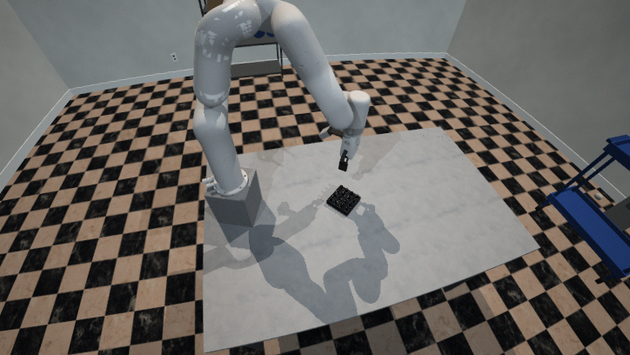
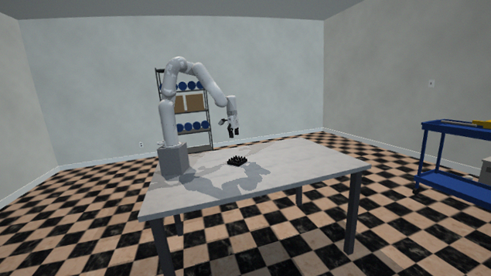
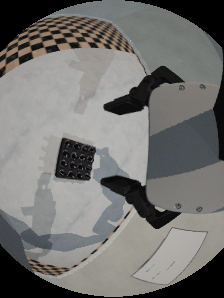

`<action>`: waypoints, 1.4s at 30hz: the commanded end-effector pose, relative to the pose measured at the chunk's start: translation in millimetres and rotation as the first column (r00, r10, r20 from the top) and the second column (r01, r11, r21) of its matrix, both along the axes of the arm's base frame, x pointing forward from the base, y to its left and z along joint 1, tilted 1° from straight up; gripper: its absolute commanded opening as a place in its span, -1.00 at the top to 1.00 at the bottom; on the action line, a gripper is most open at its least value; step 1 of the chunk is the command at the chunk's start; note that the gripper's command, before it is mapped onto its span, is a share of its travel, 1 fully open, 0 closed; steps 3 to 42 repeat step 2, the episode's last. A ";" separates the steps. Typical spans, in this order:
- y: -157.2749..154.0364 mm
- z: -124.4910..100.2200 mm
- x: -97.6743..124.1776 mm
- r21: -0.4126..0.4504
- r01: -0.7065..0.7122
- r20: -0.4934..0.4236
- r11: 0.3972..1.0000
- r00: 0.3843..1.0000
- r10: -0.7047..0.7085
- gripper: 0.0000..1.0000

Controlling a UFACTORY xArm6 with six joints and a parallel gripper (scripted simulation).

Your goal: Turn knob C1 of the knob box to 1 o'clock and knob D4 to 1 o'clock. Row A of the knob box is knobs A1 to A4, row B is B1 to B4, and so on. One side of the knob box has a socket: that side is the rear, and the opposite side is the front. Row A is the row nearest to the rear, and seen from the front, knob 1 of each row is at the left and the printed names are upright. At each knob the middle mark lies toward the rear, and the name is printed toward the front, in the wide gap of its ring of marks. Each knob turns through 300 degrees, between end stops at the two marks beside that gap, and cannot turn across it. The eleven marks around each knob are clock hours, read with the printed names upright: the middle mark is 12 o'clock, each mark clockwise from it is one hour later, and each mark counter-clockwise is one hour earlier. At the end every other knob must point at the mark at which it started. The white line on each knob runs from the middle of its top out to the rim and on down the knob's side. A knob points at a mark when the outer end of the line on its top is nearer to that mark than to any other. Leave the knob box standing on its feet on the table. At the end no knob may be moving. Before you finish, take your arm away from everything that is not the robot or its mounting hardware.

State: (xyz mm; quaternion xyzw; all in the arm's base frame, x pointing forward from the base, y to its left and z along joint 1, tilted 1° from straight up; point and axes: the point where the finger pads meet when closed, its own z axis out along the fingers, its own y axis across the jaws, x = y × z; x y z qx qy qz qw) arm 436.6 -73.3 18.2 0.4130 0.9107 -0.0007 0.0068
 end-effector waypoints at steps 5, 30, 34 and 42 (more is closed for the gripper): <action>-0.2 1.4 1.5 -0.001 0.000 0.004 1.000 1.000 0.000 -1.00; -0.2 1.4 1.5 -0.001 0.000 0.004 1.000 1.000 0.000 -1.00; -0.2 1.4 1.5 -0.001 0.000 0.004 1.000 1.000 0.000 -1.00; -0.2 1.4 1.5 -0.001 0.000 0.004 1.000 1.000 0.000 -1.00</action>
